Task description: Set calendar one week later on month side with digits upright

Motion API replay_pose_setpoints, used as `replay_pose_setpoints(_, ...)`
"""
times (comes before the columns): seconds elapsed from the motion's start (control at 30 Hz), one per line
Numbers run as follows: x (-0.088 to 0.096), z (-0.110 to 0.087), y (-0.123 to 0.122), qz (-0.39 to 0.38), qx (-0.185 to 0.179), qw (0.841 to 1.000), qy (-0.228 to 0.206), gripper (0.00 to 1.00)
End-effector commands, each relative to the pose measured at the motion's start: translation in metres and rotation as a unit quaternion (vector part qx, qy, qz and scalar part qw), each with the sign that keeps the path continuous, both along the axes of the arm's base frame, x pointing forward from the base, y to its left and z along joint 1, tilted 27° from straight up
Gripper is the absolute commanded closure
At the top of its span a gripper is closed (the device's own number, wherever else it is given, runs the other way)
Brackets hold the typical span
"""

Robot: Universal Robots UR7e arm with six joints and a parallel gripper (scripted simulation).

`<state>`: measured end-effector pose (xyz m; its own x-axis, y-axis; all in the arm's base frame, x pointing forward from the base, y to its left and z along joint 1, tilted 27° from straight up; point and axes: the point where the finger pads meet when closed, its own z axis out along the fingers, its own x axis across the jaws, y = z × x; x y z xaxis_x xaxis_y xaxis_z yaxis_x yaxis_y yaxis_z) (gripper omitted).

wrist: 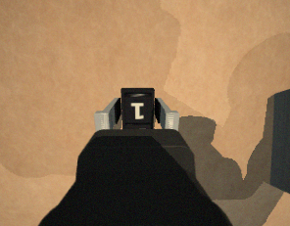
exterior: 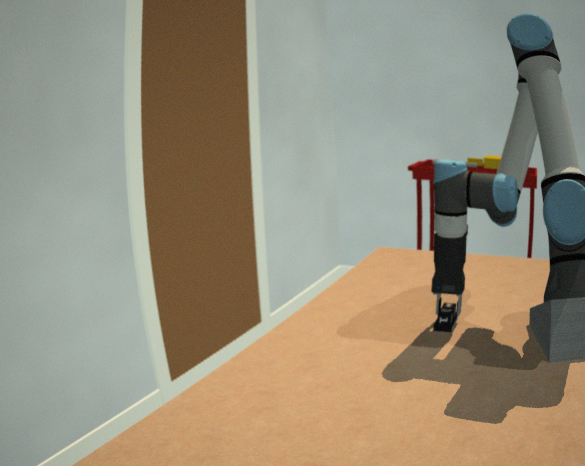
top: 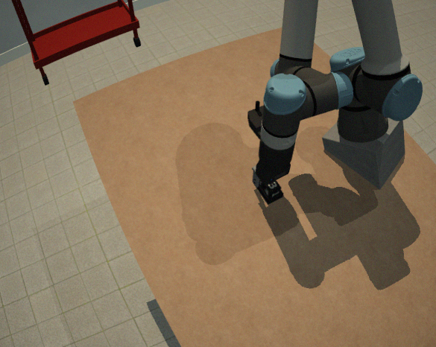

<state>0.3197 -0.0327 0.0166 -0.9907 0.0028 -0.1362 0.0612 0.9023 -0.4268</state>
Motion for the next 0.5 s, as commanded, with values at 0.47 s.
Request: replay_pose_setpoints(0.47,-0.0005,0.0061,0.0029,0.000,0.000,1.000,0.000,0.10)
